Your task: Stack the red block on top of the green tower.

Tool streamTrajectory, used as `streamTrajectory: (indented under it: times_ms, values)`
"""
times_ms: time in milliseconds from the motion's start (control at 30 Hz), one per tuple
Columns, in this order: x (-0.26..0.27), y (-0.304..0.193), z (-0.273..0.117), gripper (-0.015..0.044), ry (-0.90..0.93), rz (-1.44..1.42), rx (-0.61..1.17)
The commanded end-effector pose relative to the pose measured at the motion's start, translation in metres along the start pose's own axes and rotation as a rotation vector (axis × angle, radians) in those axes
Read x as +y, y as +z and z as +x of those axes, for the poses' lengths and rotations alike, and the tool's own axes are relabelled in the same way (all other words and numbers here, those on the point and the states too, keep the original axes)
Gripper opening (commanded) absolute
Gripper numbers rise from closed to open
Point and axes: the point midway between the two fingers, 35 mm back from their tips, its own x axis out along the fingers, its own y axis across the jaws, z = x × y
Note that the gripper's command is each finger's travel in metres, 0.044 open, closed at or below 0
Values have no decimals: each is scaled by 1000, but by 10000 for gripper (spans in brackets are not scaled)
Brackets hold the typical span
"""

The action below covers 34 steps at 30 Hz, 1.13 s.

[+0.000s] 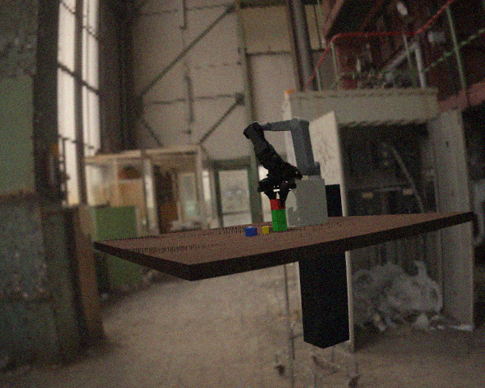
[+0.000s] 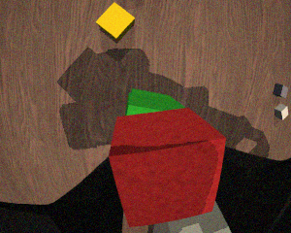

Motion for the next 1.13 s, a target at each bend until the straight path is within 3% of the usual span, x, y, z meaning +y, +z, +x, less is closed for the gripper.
streamTrajectory:
  times_ms: [0, 300, 1100]
  values:
    - [0, 0, 0, 210, 1, 1, 0]
    - [0, 0, 0, 440, 1, 1, 0]
    - [0, 0, 0, 440, 1, 1, 0]
